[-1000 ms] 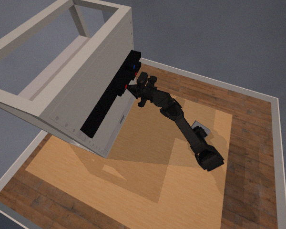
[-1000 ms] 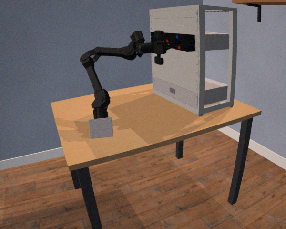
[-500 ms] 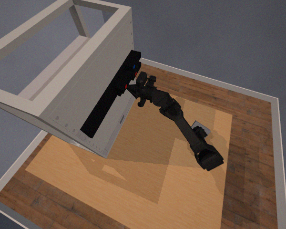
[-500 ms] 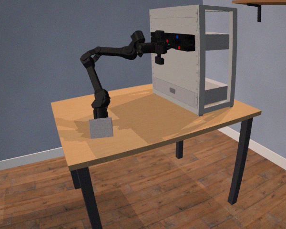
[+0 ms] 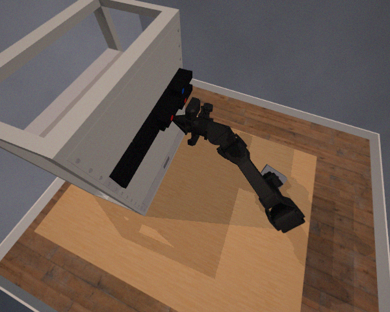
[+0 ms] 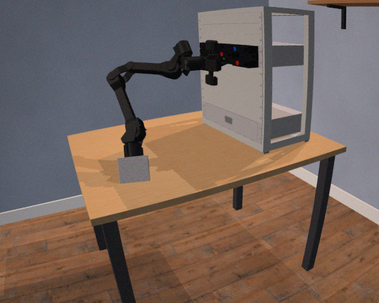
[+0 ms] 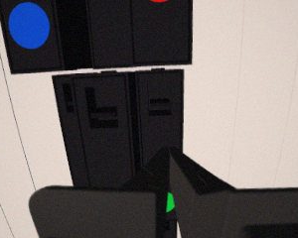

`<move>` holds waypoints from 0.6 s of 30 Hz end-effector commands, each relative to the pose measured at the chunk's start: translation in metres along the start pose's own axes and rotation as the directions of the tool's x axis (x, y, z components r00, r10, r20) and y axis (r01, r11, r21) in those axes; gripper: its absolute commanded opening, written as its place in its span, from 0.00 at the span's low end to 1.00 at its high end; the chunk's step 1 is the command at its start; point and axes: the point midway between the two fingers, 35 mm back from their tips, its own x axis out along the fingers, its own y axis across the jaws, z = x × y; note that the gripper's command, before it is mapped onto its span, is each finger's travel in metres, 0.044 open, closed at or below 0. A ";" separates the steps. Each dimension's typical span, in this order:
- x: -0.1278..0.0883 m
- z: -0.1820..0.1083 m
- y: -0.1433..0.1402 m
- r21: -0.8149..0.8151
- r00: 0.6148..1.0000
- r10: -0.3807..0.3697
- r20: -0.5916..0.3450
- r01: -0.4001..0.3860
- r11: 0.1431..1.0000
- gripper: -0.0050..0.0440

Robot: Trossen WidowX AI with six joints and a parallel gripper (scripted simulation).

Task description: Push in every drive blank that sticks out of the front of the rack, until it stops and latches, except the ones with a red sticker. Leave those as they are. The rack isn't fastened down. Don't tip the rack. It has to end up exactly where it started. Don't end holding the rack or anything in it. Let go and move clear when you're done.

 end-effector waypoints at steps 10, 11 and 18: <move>0.005 -0.015 0.016 -0.029 0.999 0.031 -0.024 -0.032 0.999 0.10; 0.006 -0.015 0.016 -0.029 0.999 0.031 -0.024 -0.032 0.999 0.10; 0.006 -0.016 0.017 -0.029 0.999 0.031 -0.024 -0.032 0.999 0.10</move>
